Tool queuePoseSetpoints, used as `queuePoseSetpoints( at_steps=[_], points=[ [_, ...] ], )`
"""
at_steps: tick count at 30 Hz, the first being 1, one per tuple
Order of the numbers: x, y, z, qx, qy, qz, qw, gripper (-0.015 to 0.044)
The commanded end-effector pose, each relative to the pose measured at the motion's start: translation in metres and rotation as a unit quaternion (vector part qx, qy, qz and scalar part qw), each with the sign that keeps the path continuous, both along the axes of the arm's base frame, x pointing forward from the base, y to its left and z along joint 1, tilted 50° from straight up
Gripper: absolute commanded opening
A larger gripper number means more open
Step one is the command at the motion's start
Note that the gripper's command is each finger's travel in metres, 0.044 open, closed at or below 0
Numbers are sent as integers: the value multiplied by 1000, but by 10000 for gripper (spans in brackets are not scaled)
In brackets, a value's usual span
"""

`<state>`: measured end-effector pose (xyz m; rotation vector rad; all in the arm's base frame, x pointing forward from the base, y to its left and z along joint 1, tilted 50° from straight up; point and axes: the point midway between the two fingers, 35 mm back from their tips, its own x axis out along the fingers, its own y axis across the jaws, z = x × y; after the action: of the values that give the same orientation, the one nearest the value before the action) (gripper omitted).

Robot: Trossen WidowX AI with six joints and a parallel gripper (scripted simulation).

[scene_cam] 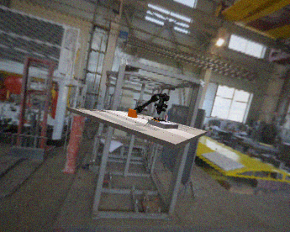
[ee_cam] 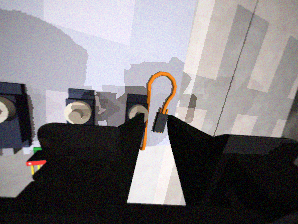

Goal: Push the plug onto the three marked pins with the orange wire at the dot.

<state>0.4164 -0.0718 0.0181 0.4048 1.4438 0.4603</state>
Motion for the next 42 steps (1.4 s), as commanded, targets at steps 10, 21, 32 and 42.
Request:
queuePoseSetpoints(
  at_steps=[10,21,32,42],
  points=[
    [-22,-12,-58,142,131,-25,981,115],
    [-24,5,-72,142,131,-25,981,115],
    [-25,13,-79,142,131,-25,981,115],
    [-26,18,-84,142,131,-25,981,30]
  ],
)
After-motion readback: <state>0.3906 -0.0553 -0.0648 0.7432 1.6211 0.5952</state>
